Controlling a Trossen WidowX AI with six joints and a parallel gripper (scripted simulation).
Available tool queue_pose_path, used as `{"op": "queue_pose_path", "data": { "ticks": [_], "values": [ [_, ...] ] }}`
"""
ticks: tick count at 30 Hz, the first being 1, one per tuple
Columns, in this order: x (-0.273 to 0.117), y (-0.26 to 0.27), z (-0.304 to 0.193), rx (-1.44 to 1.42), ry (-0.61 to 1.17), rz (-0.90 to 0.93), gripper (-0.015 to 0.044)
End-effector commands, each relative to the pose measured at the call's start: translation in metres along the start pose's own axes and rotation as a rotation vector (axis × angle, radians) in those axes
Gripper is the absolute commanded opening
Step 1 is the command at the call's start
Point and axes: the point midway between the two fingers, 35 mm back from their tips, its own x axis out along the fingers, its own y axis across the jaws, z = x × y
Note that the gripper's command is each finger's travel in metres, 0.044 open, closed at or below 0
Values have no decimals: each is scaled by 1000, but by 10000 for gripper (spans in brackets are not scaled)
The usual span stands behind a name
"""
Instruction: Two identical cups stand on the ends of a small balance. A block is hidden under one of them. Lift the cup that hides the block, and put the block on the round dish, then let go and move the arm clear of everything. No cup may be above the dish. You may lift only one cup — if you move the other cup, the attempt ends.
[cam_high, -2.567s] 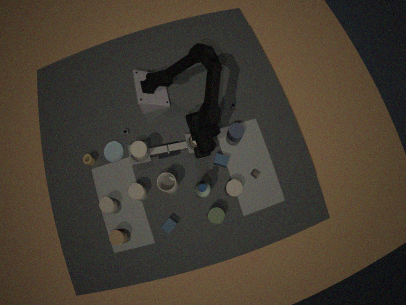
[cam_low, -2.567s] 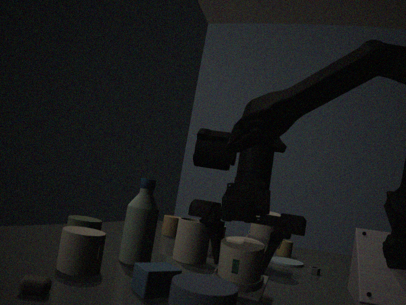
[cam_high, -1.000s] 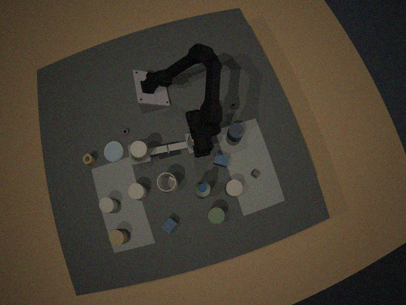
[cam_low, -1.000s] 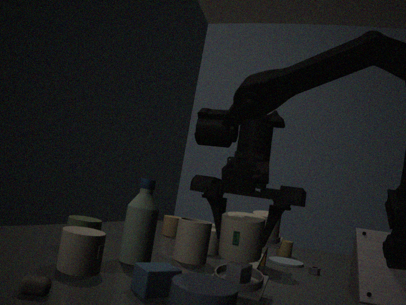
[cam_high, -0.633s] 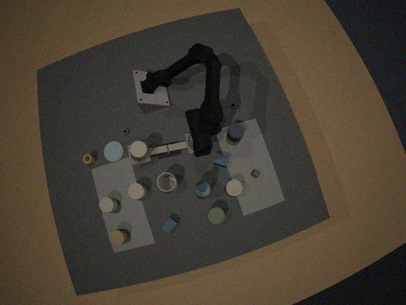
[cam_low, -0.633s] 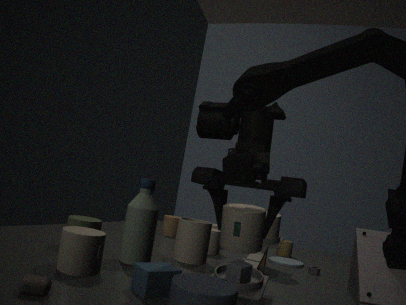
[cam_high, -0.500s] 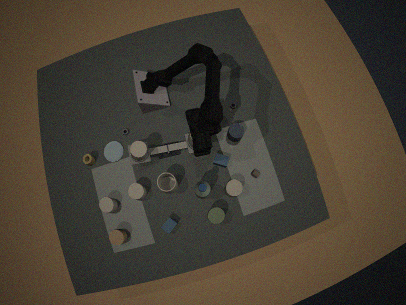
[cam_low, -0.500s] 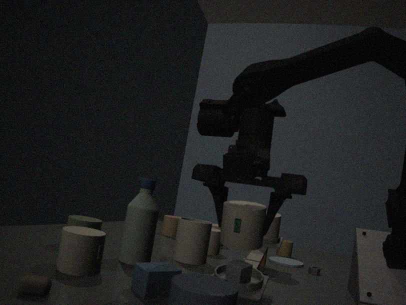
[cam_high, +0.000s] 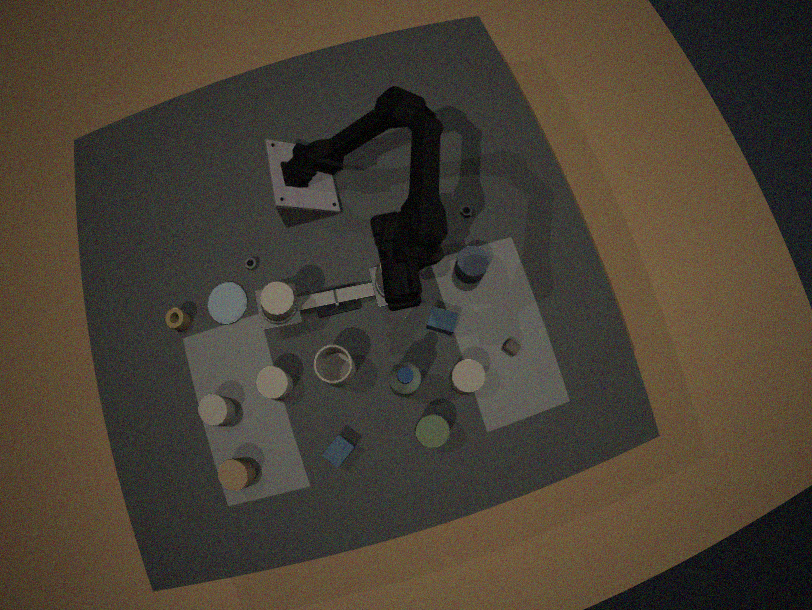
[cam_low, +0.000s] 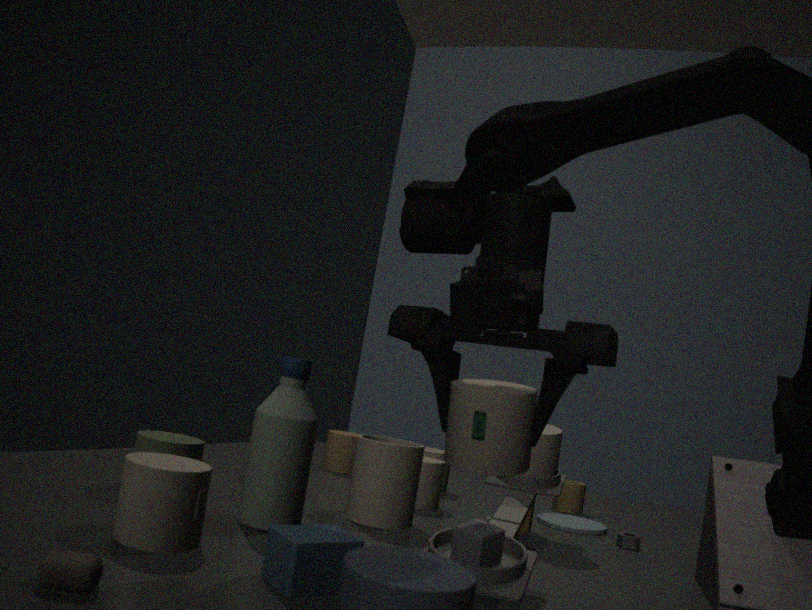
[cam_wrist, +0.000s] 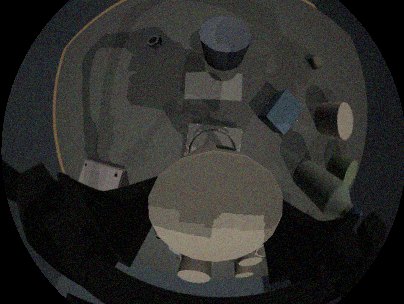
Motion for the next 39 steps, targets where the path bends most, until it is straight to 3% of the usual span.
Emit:
{"op": "queue_pose_path", "data": {
  "ticks": [1,39],
  "values": [
    [-6,-1,-1,-1,4,-5,0],
    [-9,1,0,3,-1,0,0]
  ]
}}
